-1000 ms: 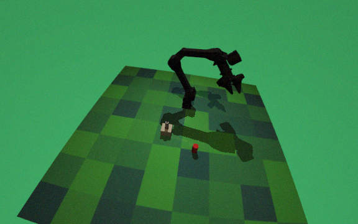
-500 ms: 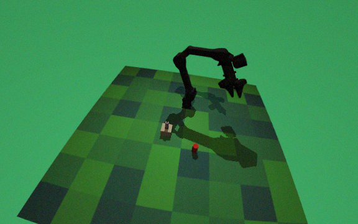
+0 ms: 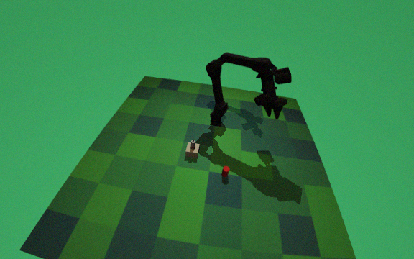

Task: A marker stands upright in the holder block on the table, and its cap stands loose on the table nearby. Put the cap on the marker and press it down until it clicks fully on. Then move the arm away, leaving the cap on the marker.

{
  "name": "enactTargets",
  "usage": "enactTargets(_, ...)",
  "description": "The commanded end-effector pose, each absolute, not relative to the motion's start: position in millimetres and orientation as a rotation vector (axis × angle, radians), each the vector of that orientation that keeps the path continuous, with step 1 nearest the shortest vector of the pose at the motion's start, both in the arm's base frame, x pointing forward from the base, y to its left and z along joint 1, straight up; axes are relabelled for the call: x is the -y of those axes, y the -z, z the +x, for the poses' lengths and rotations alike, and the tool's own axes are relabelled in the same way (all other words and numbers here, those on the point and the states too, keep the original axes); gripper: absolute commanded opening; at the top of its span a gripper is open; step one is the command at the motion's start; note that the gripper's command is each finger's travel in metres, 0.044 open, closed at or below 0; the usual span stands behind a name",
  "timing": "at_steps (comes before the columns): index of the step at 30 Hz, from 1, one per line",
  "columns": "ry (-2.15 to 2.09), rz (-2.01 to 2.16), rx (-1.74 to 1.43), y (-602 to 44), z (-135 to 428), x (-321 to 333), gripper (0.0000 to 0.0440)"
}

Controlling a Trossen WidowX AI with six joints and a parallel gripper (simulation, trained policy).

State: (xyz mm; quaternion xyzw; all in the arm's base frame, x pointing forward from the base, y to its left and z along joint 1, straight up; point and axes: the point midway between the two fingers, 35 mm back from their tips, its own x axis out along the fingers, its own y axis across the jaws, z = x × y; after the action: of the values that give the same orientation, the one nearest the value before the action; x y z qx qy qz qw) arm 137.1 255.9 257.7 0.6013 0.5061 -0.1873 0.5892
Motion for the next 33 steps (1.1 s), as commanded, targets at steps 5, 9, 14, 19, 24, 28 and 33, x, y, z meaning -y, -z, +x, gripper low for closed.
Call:
enactTargets(5, 0.521, 1.409, -1.172, -253.9, 150.0, -256.5, 0.0341)
enactTargets(9, 0.569, 1.413, -1.166, -251.4, 158.1, -256.1, 0.0341)
enactTargets(14, 0.628, 1.419, -1.158, -248.1, 168.4, -255.2, 0.0341)
enactTargets(19, 0.686, 1.426, -1.151, -244.6, 178.8, -253.8, 0.0341)
enactTargets(24, 0.744, 1.434, -1.143, -241.0, 189.3, -252.0, 0.0341)
enactTargets(28, 0.79, 1.441, -1.137, -238.1, 197.7, -250.1, 0.0341)
enactTargets(33, 0.846, 1.451, -1.13, -234.3, 208.3, -247.3, 0.0341)
